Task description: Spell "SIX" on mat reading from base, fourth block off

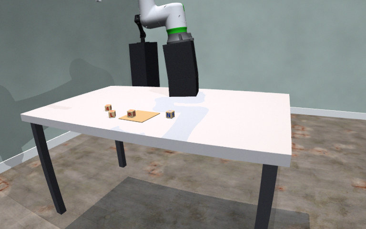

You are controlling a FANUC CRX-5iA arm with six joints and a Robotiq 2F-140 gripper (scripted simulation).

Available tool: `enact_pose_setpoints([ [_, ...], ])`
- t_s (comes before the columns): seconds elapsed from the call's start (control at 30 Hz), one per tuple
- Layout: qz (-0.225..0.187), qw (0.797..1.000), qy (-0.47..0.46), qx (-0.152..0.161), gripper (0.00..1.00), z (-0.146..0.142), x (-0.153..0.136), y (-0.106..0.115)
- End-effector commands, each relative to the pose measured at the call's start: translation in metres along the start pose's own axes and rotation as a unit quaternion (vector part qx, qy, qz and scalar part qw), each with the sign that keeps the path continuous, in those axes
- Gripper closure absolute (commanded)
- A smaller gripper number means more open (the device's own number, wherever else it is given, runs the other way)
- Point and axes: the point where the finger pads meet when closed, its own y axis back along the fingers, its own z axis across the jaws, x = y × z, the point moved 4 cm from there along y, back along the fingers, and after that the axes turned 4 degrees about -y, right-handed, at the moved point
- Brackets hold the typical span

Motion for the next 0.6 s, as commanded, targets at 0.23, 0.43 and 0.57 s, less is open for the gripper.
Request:
enact_pose_setpoints([
  [0.23, 0.03, 0.99, -0.112, -0.085, 0.0, 0.047, 0.033, -0.034],
  [0.43, 0.063, 0.974, -0.17, -0.136, 0.0, 0.072, 0.055, -0.056],
  [0.57, 0.09, 0.961, -0.203, -0.167, 0.0, 0.086, 0.07, -0.07],
])
